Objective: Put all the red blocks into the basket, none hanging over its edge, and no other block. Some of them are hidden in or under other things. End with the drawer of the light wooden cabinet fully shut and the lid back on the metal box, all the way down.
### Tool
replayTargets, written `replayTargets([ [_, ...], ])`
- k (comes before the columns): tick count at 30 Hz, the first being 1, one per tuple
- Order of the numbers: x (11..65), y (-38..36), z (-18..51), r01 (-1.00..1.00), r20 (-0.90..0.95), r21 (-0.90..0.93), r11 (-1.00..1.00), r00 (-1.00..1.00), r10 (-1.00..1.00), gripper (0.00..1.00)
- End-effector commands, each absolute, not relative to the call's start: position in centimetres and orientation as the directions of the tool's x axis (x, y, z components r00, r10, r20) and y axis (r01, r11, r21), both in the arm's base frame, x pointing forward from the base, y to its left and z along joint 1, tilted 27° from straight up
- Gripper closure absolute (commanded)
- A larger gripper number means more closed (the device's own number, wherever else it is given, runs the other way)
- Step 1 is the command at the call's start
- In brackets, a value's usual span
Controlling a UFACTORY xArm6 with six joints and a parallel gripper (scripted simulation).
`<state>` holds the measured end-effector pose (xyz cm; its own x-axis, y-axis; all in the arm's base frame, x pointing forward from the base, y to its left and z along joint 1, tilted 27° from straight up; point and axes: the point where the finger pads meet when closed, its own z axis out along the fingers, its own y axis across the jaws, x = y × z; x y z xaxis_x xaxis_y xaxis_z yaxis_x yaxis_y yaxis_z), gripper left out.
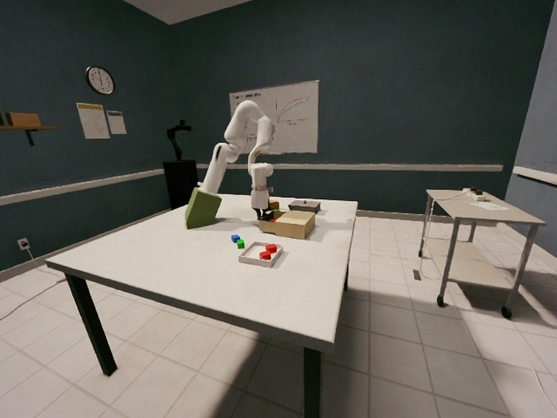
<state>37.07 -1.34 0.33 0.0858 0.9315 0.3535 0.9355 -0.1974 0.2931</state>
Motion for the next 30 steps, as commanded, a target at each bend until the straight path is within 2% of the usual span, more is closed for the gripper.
replayTargets([
  [1,37.1,-1.4,0.4,0.935,0.353,0.295,-0.198,0.086,0.932,0.76],
  [30,35.7,-2.7,4.2,0.935,0.353,0.295,-0.198,0.086,0.932,0.76],
])
